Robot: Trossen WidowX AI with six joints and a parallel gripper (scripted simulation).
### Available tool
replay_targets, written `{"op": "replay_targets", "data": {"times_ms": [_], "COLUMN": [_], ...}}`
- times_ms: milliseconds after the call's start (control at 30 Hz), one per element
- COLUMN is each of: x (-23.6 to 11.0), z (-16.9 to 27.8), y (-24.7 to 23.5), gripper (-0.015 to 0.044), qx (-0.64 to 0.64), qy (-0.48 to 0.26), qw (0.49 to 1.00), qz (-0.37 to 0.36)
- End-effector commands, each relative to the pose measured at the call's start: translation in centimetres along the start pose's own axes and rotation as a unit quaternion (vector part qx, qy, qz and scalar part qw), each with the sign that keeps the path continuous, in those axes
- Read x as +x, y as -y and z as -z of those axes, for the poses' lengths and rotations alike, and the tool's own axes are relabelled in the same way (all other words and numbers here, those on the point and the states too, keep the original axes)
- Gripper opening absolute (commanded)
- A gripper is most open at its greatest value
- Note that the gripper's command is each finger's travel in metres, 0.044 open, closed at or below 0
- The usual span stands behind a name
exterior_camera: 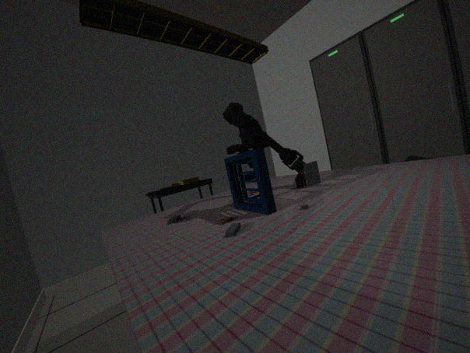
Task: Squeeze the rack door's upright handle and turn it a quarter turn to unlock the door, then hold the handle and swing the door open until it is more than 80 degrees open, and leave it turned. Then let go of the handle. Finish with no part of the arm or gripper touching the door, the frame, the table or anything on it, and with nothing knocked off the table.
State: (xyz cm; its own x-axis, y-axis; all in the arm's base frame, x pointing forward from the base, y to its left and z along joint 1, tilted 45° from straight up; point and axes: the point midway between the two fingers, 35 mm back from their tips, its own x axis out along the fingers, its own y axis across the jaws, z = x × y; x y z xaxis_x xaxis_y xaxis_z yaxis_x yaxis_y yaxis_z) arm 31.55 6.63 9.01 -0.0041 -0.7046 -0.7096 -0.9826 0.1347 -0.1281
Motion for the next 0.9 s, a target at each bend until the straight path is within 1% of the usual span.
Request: {"op": "replay_targets", "data": {"times_ms": [0,400,867], "x": [0.1,0.1,0.1], "z": [-0.2,-1.0,-2.5], "y": [-0.4,-2.0,-4.3], "gripper": [0.0014,0.0014,0.0014], "qx": [0.037,0.142,0.252], "qy": [0.001,0.001,0.001], "qw": [0.999,0.99,0.968], "qz": [0.0,0.0,-0.001]}}
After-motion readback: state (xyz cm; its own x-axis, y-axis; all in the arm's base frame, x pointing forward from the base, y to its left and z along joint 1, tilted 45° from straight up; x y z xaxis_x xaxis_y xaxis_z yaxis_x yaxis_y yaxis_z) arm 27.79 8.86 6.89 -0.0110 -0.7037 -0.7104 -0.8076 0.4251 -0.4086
